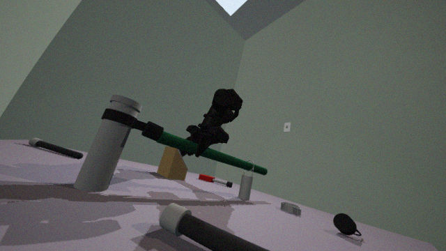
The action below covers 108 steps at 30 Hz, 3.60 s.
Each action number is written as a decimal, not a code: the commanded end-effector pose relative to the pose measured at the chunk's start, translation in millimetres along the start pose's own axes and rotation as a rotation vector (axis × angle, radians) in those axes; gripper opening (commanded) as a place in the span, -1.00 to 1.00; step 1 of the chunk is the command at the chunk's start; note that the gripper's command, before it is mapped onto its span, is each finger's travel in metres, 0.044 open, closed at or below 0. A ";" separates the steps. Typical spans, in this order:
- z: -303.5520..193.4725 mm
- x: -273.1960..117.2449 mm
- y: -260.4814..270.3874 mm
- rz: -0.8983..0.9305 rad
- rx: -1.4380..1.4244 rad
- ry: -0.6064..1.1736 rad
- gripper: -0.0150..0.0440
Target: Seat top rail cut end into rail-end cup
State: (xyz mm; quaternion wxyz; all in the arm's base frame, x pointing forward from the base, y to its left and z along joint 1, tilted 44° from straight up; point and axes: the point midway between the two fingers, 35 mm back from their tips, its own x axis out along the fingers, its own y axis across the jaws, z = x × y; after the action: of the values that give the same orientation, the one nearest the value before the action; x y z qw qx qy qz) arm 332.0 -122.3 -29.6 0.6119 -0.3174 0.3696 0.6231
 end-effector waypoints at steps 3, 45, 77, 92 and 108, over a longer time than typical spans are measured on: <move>-15.1 -10.8 -0.3 -0.015 0.008 0.032 -0.49; 2.6 -6.5 -1.2 0.013 -0.002 -0.007 -0.49; -1.5 -7.5 -0.5 0.018 -0.003 -0.007 -0.49; -7.0 -5.7 -0.3 0.020 -0.003 -0.007 -0.49; -7.0 -5.7 -0.3 0.020 -0.003 -0.007 -0.49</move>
State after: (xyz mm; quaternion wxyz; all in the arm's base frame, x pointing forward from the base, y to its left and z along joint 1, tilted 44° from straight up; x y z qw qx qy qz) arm 331.6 -123.9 -28.2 0.6063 -0.3044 0.3669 0.6365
